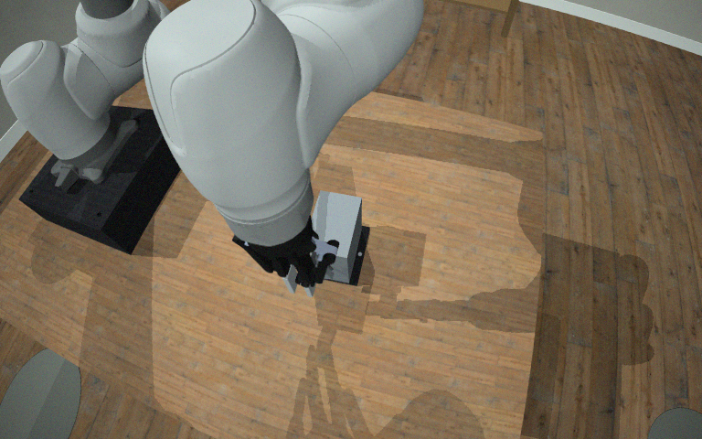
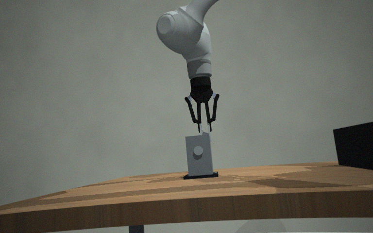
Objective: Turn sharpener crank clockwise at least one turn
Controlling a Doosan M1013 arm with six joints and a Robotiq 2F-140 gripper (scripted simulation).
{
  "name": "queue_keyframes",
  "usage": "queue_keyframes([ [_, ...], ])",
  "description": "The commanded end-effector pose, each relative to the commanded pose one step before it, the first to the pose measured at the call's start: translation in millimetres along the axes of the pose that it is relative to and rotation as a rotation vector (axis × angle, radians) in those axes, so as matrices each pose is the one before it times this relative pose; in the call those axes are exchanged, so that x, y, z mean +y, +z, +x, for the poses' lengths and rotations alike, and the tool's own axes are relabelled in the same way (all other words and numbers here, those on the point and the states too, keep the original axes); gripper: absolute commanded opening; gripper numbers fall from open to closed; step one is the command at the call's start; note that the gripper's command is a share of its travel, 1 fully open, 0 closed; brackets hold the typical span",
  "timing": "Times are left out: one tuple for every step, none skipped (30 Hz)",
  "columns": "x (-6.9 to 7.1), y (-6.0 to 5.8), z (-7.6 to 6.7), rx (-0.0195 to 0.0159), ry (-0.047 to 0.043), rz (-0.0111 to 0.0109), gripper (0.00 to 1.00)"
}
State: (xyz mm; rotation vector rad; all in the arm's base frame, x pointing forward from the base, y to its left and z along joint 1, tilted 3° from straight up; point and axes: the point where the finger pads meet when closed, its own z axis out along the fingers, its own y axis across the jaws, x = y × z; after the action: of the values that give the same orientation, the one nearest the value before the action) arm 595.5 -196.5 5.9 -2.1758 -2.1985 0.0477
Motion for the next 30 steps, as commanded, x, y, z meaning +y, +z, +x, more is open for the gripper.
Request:
queue_keyframes([
  [0.05, -0.11, 0.05, 0.00015, -0.00001, -0.00024, 0.00],
  [0.00, 0.00, 0.00, 0.00000, 0.00000, 0.00000, 0.00],
  [0.00, 0.00, 0.00, 0.00000, 0.00000, 0.00000, 0.00],
  [0.00, 0.00, 0.00, 0.00000, 0.00000, 0.00000, 0.00],
  [0.00, 0.00, 0.00, 0.00000, 0.00000, 0.00000, 0.00],
  [0.00, 0.00, 0.00, 0.00000, 0.00000, 0.00000, 0.00],
  [0.00, 0.00, 0.00, 0.00000, 0.00000, 0.00000, 0.00],
  [0.00, 0.00, 0.00, 0.00000, 0.00000, 0.00000, 0.00],
  [0.00, 0.00, 0.00, 0.00000, 0.00000, 0.00000, 0.00],
  [0.00, 0.00, 0.00, 0.00000, 0.00000, 0.00000, 0.00],
  [0.00, 0.00, 0.00, 0.00000, 0.00000, 0.00000, 0.00],
  [0.04, -0.02, 0.00, 0.00000, 0.00000, 0.00000, 0.00],
  [0.27, -0.10, 0.00, 0.00000, 0.00000, 0.00000, 0.00],
  [0.65, -0.23, 0.00, 0.00000, 0.00000, 0.00000, 0.00],
  [1.08, -0.39, 0.00, 0.00000, 0.00000, 0.00000, 0.00],
  [0.00, 0.00, 0.00, 0.00000, 0.00000, 0.00000, 0.00],
  [0.00, 0.00, 0.00, 0.00000, 0.00000, 0.00000, 0.00],
  [1.51, -0.55, 0.00, 0.00000, 0.00000, 0.00000, 0.00],
  [1.91, -0.57, 0.00, 0.00000, 0.00000, 0.00000, 0.00],
  [2.20, -0.61, 0.00, 0.00000, 0.00000, 0.00000, 0.00],
  [2.39, -0.50, 0.00, 0.00000, 0.00000, 0.00000, 0.00],
  [2.40, -0.45, 0.00, 0.00000, 0.00000, 0.00000, 0.00],
  [2.30, -0.27, 0.00, 0.00000, 0.00000, 0.00000, 0.00],
  [2.02, -0.21, 0.00, 0.00000, 0.00000, 0.00000, 0.00],
  [1.65, -0.06, 0.00, 0.00000, 0.00000, 0.00000, 0.00],
  [1.18, -0.04, 0.00, 0.00000, 0.00000, 0.00000, 0.00],
  [0.71, -0.03, 0.00, 0.00000, 0.00000, 0.00000, 0.00],
  [0.30, -0.01, 0.00, 0.00000, 0.00000, 0.00000, 0.00],
  [0.05, 0.00, 0.00, 0.00000, 0.00000, 0.00000, 0.00],
  [0.00, 0.00, 0.00, 0.00000, 0.00000, 0.00000, 0.00],
])
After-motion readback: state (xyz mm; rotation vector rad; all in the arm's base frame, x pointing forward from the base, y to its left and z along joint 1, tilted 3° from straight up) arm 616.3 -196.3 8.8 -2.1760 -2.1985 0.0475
